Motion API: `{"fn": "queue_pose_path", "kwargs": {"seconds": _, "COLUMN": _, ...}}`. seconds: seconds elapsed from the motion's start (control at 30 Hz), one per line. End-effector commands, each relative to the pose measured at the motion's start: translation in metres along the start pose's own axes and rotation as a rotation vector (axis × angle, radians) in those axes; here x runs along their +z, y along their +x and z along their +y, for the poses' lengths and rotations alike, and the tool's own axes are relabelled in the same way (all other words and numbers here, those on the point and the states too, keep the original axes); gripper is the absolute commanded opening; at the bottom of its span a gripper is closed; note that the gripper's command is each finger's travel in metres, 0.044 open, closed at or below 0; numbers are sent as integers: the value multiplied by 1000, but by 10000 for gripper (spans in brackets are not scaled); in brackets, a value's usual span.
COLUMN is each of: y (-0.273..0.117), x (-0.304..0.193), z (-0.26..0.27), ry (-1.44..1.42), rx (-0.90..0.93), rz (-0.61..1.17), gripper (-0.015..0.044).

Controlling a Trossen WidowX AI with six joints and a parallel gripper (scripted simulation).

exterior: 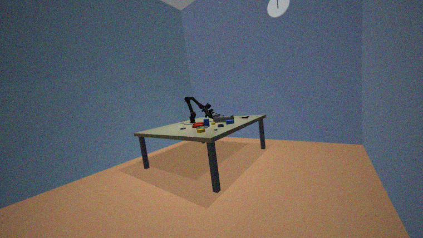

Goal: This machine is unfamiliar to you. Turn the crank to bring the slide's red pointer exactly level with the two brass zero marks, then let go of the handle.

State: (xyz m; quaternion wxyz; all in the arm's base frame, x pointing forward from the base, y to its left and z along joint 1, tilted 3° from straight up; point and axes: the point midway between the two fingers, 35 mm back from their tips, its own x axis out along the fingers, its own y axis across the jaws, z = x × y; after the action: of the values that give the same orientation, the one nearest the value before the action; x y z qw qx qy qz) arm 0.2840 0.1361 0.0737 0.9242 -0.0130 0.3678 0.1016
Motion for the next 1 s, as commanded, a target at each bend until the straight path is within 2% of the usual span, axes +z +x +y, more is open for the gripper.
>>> {"fn": "queue_pose_path", "kwargs": {"seconds": 0.0, "y": 0, "x": 0, "z": 0, "ry": 0, "rx": 0, "rz": 0, "gripper": 0}}
{"fn": "queue_pose_path", "kwargs": {"seconds": 0.23, "y": 0, "x": 0, "z": 0, "ry": 0, "rx": 0, "rz": 0, "gripper": 0}}
{"fn": "queue_pose_path", "kwargs": {"seconds": 0.77, "y": 0, "x": 0, "z": 0, "ry": 0, "rx": 0, "rz": 0, "gripper": 420}}
{"fn": "queue_pose_path", "kwargs": {"seconds": 0.8, "y": 0, "x": 0, "z": 0, "ry": 0, "rx": 0, "rz": 0, "gripper": 440}}
{"fn": "queue_pose_path", "kwargs": {"seconds": 0.97, "y": -11, "x": 13, "z": 1, "ry": 0, "rx": 0, "rz": 0, "gripper": 440}}
